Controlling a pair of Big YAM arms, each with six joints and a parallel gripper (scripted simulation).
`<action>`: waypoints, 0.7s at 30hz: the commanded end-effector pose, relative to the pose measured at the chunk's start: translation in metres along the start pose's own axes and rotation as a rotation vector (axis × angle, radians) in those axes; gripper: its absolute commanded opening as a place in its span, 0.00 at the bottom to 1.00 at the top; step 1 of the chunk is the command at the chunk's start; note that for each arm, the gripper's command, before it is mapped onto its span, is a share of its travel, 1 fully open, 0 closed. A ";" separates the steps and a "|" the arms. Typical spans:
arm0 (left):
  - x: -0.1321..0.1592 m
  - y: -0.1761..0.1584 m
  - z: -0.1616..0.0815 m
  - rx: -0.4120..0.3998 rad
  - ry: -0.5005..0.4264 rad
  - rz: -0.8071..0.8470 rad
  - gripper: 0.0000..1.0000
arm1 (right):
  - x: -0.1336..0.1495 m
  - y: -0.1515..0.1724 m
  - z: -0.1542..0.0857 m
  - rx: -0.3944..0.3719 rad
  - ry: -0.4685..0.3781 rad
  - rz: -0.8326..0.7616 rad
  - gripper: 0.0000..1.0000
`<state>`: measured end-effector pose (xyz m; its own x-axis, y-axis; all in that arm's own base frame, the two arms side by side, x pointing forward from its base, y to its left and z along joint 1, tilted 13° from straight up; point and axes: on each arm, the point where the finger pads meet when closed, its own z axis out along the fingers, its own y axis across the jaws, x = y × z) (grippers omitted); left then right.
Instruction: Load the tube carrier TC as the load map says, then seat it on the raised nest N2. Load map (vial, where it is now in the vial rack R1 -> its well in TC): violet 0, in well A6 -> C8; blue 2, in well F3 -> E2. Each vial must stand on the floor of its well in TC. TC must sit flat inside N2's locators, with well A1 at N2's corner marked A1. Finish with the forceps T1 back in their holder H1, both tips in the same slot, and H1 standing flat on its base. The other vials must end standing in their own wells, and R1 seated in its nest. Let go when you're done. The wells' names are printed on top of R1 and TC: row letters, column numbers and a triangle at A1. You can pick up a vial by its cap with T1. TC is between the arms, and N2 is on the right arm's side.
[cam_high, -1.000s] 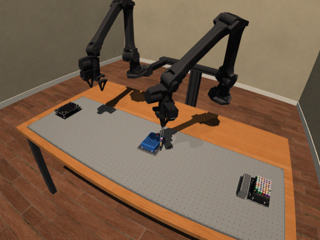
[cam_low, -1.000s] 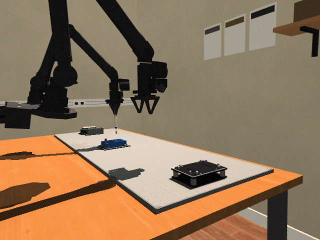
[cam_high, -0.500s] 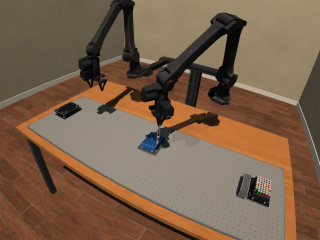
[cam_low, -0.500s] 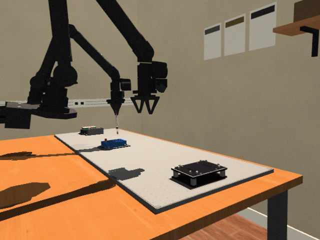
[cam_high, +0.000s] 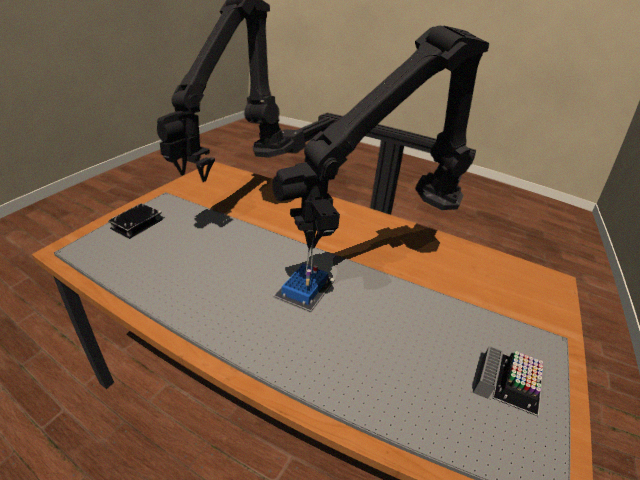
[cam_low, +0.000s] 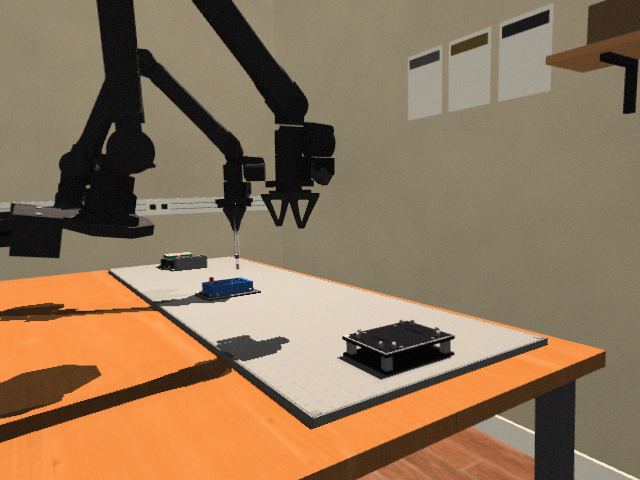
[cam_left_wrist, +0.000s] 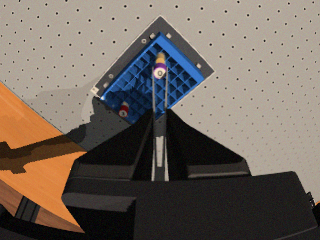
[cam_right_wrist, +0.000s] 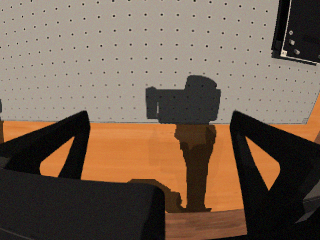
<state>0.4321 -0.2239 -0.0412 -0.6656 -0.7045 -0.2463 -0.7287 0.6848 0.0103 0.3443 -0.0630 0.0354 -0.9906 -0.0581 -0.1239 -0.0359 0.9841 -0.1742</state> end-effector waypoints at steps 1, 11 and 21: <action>0.010 -0.031 -0.006 0.048 0.007 -0.012 0.09 | -0.033 -0.010 -0.019 0.015 -0.078 0.031 1.00; 0.008 -0.029 -0.003 -0.001 -0.021 -0.026 0.09 | -0.033 -0.010 -0.019 0.015 -0.078 0.031 1.00; 0.011 -0.020 -0.006 -0.014 -0.024 -0.022 0.09 | -0.033 -0.010 -0.019 0.015 -0.078 0.031 1.00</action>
<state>0.4312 -0.2515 -0.0467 -0.6619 -0.7009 -0.2657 -0.7307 0.6824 0.0205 0.3443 -0.0630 0.0354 -0.9906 -0.0581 -0.1239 -0.0359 0.9841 -0.1742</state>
